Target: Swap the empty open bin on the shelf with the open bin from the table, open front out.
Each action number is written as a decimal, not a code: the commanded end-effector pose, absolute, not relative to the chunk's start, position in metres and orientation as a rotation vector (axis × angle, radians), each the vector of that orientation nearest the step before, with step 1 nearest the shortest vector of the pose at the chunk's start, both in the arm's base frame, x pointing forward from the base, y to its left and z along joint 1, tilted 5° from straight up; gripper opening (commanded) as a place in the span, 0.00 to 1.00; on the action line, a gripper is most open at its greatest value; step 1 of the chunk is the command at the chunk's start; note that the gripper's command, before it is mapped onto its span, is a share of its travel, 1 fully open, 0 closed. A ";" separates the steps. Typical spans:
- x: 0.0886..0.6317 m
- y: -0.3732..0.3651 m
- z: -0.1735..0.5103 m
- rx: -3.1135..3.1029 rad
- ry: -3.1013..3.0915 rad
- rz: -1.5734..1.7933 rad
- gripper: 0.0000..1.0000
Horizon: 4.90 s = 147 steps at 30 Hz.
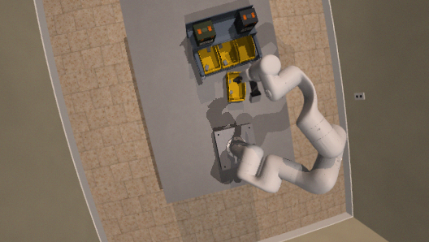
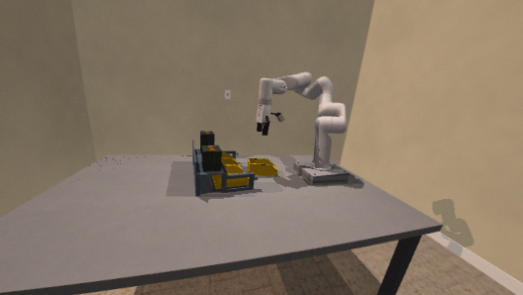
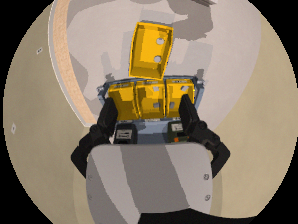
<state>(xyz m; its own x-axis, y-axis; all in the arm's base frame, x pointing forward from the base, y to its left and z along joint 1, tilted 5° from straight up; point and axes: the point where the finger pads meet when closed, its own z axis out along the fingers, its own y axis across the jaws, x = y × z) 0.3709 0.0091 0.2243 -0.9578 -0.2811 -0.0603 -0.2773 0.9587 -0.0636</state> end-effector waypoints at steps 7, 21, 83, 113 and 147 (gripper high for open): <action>0.373 0.006 0.222 -0.478 3.035 -0.075 1.00; 0.374 0.004 0.220 -0.498 3.034 -0.071 1.00; 0.374 0.004 0.220 -0.498 3.034 -0.071 1.00; 0.374 0.004 0.220 -0.498 3.034 -0.071 0.00; 0.356 0.054 0.142 -0.135 3.067 -0.059 0.00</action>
